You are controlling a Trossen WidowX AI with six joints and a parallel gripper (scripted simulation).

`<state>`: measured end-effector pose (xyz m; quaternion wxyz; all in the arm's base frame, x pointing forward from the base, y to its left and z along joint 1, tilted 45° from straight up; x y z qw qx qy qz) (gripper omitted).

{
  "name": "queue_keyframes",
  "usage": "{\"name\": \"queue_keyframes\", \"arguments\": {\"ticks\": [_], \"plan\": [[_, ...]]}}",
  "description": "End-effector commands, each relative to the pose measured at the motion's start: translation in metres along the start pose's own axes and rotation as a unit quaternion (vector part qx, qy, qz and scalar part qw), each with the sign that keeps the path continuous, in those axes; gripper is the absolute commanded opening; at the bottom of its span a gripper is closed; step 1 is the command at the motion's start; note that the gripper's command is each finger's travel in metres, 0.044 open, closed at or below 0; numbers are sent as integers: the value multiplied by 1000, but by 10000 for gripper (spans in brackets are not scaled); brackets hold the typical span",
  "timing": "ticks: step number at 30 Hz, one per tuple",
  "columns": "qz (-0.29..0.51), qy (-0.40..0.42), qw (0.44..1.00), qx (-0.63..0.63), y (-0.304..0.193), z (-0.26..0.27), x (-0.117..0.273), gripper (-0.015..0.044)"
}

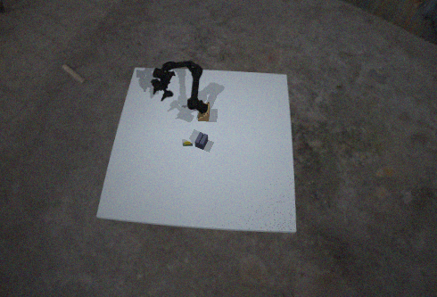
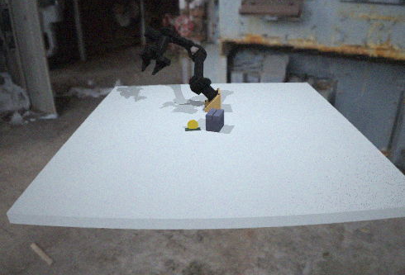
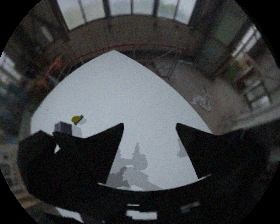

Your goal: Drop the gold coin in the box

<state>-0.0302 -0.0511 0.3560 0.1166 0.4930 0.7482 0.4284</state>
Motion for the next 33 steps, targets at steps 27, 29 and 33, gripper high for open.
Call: {"name": "queue_keyframes", "arguments": {"ticks": [27,29,33], "plan": [[278,60,918,-277,103,217,-103,161],[289,44,911,-291,101,234,-104,161],[307,8,897,-319,96,267,-104,161]]}}
Point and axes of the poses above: the point midway between the two fingers, 35 mm back from their tips, its own x axis back along the fingers, its own z axis across the jaws, y = z × x, the point moved 7 cm from there along x, back along the fingers, and after that the axes turned 3 degrees about x, right-handed, at the moved point
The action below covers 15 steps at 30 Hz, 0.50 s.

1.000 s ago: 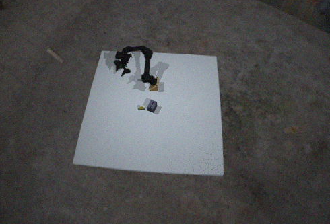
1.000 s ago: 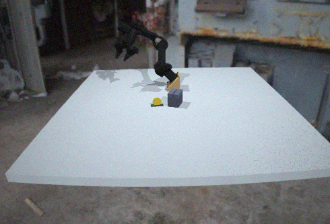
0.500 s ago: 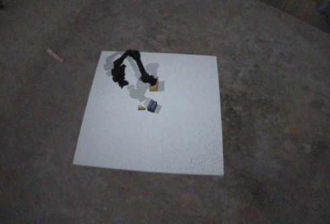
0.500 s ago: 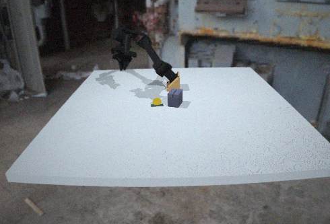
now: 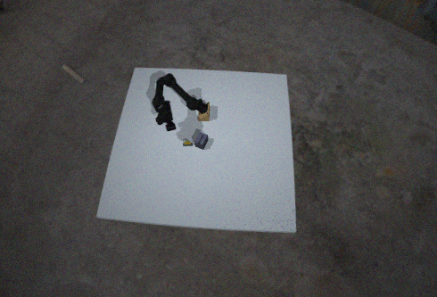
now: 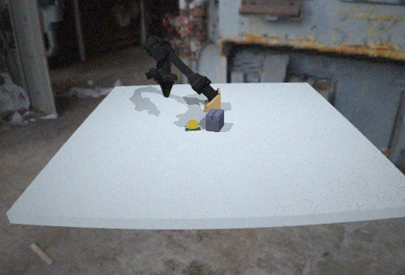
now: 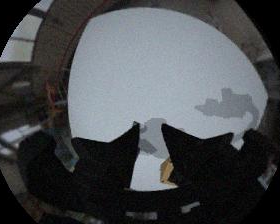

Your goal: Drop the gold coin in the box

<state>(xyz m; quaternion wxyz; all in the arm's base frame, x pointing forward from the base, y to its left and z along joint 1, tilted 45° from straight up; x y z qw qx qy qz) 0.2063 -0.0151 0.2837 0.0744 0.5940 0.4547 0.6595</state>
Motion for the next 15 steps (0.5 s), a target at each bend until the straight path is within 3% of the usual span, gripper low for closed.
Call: {"name": "queue_keyframes", "arguments": {"ticks": [1,8,15], "plan": [[27,-59,994,-84,-37,57,-23,161],[15,-113,982,-151,-79,93,-42,161],[14,-115,981,-153,-81,94,-43,161]]}}
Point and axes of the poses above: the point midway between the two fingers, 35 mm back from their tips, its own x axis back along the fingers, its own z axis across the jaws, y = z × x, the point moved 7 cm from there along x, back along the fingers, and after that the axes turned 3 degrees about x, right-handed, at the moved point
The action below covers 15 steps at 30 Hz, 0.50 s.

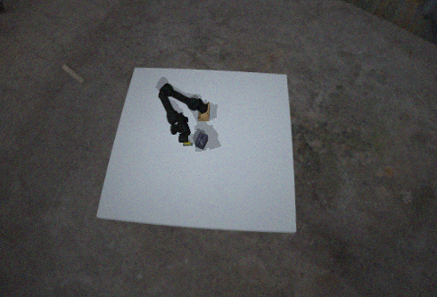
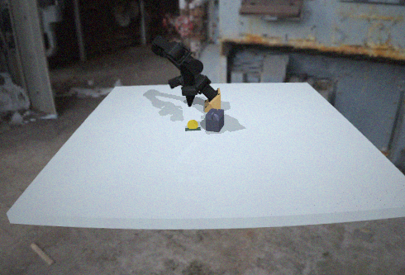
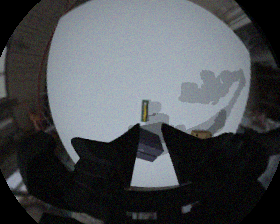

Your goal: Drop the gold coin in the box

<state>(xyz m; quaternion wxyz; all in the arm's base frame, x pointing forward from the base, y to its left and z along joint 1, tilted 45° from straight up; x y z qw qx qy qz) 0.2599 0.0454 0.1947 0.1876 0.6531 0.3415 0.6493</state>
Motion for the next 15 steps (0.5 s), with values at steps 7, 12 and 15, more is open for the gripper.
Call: {"name": "queue_keyframes", "arguments": {"ticks": [7,12,15], "plan": [[-4,-9,1000,-21,-10,6,-29,161],[-4,-9,1000,-22,-10,5,-38,161],[-4,-9,1000,-22,-11,6,-50,161]]}}
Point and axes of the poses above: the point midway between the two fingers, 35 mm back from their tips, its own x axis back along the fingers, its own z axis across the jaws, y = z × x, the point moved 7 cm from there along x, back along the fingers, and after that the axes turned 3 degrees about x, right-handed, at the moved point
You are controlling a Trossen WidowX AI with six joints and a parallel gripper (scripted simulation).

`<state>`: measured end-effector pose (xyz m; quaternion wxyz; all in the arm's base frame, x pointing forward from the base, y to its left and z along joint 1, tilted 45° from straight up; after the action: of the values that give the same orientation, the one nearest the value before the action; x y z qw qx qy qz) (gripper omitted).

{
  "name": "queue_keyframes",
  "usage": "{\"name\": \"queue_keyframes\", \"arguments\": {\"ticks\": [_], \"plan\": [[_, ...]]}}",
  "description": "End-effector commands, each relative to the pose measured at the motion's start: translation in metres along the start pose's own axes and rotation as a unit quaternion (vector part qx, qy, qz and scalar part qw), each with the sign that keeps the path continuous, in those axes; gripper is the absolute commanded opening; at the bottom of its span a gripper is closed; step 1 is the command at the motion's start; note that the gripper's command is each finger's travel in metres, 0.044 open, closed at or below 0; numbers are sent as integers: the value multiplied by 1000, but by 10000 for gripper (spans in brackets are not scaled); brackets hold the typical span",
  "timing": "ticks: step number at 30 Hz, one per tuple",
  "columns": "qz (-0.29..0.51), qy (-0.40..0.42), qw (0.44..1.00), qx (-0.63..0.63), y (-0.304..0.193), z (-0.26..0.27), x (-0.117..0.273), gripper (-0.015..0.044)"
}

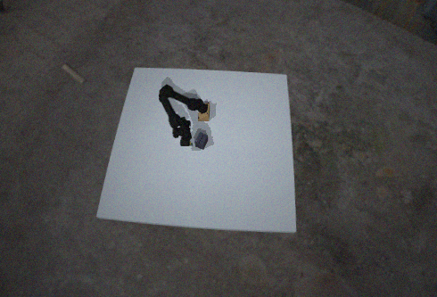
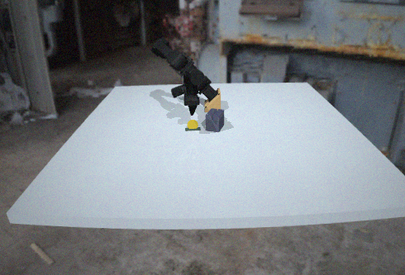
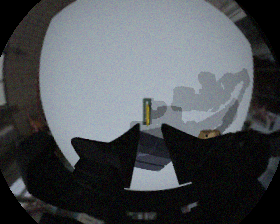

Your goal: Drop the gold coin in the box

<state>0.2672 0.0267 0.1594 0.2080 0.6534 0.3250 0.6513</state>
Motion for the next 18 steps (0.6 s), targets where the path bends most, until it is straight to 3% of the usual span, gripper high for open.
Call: {"name": "queue_keyframes", "arguments": {"ticks": [1,18], "plan": [[-2,0,1000,3,-1,0,-12,161],[-2,0,1000,3,-1,1,-36,161]]}}
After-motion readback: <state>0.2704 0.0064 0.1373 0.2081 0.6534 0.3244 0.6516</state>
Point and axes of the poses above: the point midway between the two fingers, 35 mm back from their tips, its own x axis back along the fingers, its own z axis across the jaws, y = z × x, the point moved 7 cm from there along x, back along the fingers, and after that the axes turned 3 degrees about x, right-handed, at the moved point
